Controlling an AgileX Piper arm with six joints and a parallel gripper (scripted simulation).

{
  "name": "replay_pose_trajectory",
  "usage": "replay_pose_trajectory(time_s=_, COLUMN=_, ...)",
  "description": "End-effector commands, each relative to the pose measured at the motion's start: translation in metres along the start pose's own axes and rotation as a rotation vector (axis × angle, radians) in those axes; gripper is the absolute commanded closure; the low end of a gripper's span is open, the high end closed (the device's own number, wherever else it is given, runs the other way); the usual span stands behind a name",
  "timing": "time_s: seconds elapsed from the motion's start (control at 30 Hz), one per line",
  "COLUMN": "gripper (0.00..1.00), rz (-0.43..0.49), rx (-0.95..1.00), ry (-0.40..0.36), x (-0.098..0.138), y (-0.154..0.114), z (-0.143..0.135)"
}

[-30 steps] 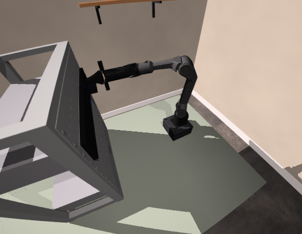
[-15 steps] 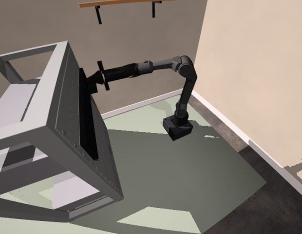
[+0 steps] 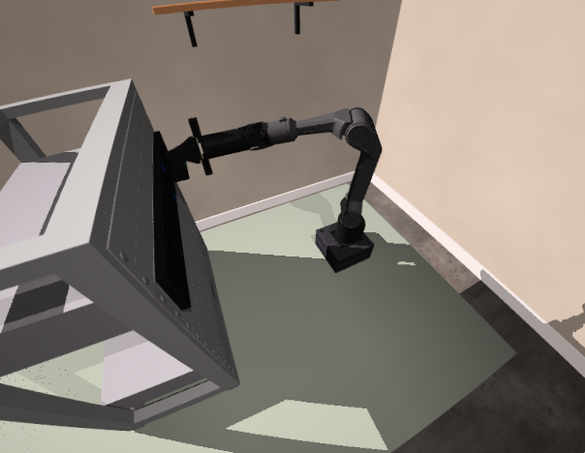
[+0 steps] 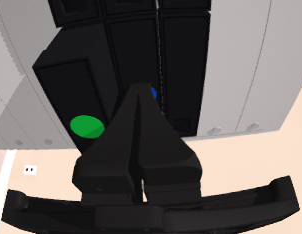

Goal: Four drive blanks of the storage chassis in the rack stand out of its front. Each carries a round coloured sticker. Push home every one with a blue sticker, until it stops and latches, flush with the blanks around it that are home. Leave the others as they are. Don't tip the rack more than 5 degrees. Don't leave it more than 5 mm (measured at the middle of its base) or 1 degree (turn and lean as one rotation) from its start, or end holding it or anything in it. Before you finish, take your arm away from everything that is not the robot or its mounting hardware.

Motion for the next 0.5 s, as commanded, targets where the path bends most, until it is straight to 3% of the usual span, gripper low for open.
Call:
replay_pose_trajectory(time_s=0.0, gripper=1.00, rz=0.000, rx=-0.004, ry=0.009, x=0.000, y=-0.001, z=0.004)
replay_pose_trajectory(time_s=0.2, gripper=1.00, rz=0.000, rx=-0.004, ry=0.009, x=0.021, y=-0.001, z=0.003)
replay_pose_trajectory(time_s=0.47, gripper=1.00, rz=0.000, rx=-0.004, ry=0.009, x=0.090, y=0.000, z=0.003)
Point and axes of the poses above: the point where the finger pads meet when closed, its own x axis back along the fingers, its own z axis across the jaws, y = z × x, the point moved 10 cm from there along x, back along the fingers, and after that the axes turned 7 degrees about -x, right-handed, at the moved point
